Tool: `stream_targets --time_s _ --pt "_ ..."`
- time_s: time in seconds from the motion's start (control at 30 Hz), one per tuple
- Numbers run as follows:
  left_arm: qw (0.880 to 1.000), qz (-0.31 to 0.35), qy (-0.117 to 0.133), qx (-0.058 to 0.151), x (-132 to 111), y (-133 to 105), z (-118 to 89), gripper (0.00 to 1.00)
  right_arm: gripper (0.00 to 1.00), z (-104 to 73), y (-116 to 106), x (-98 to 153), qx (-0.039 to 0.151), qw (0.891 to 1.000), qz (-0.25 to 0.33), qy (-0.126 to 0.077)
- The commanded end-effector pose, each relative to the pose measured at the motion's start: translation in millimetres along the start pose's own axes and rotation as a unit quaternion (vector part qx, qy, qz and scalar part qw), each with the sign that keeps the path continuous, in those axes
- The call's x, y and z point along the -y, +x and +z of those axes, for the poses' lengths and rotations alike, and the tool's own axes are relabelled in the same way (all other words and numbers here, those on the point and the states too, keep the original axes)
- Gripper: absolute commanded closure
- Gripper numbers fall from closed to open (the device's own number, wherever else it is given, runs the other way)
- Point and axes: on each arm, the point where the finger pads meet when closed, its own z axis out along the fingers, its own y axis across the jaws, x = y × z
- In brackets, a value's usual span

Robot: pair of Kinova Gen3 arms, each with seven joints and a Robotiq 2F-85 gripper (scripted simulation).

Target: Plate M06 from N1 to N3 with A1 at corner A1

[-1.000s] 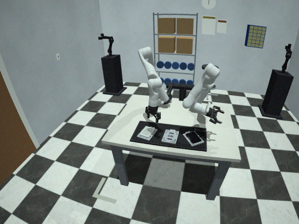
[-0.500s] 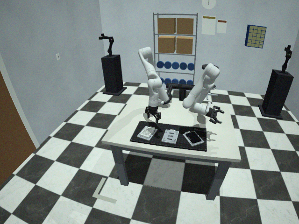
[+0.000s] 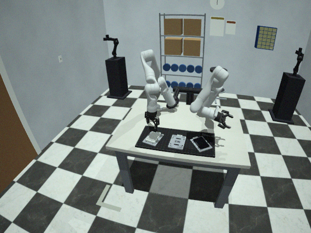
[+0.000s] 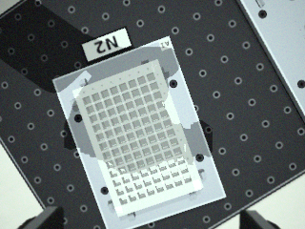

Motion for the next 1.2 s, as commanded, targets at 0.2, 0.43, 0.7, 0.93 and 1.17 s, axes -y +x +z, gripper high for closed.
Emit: stream_targets --time_s 0.2,0.43,0.7,0.93,1.17 --pt "1.0 -0.001 0.0 0.0 0 1 0 0.002 0.002 11.4 -20 39 -0.016 0.999 0.029 0.003" --pt "1.0 -0.001 0.0 0.0 0 1 0 0.002 0.002 19.4 -31 67 -0.028 0.998 0.047 0.006" --pt "1.0 -0.001 0.0 0.0 0 1 0 0.002 0.002 26.4 -40 95 -0.038 0.997 0.064 0.009" --pt "1.0 -0.001 0.0 0.0 0 1 0 0.002 0.002 33.4 -49 128 -0.049 0.995 0.085 0.011" --pt "1.0 -0.001 0.0 0.0 0 1 0 0.002 0.002 37.5 -55 152 -0.056 0.993 0.1 0.011"
